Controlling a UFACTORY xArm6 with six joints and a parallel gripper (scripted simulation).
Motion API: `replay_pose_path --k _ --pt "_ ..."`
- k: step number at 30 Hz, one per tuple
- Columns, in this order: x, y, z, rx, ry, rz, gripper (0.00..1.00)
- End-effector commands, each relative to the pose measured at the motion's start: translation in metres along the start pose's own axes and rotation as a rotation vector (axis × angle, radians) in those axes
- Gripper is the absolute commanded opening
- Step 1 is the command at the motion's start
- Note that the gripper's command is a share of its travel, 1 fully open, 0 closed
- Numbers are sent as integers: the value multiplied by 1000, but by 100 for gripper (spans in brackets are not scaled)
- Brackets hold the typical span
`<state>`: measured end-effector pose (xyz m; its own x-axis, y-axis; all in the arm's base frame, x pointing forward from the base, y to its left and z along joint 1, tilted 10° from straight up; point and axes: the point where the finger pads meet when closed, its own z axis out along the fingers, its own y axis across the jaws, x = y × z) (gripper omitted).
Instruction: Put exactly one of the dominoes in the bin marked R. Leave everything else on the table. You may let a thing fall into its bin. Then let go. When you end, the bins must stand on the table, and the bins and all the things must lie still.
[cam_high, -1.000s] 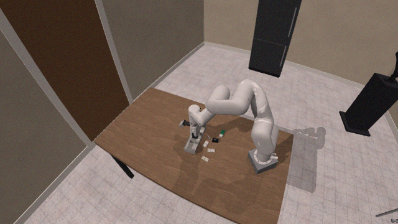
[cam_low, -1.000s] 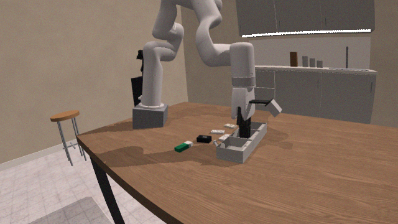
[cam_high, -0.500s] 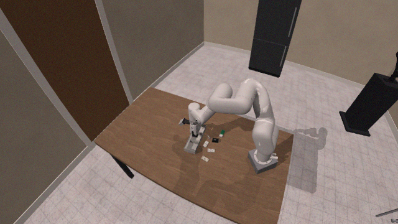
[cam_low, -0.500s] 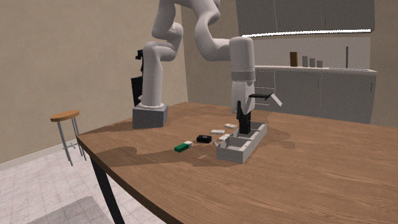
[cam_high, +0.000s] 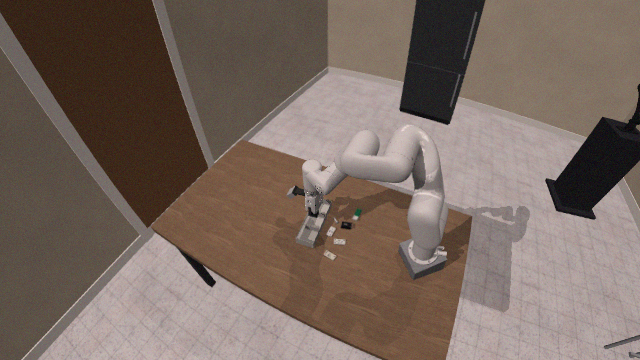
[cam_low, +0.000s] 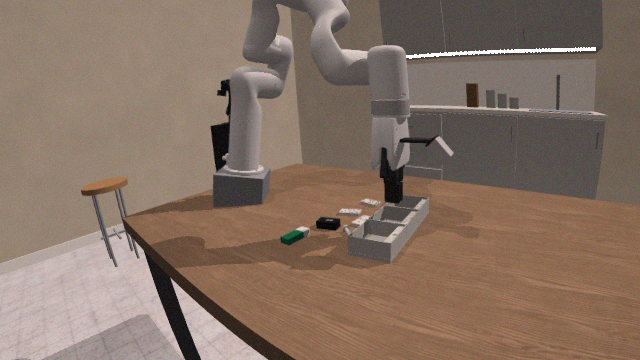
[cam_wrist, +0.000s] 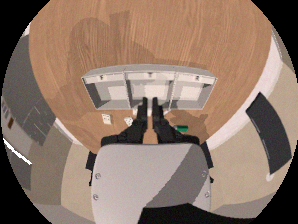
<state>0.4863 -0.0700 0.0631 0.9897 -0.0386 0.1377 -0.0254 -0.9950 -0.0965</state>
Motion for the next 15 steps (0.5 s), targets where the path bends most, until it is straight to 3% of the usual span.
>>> replay_pose_path --k 1,15 --pt "2 -5 -3 -1 4 -1 7" --pt "1 -75 -2 0 4 -1 7"
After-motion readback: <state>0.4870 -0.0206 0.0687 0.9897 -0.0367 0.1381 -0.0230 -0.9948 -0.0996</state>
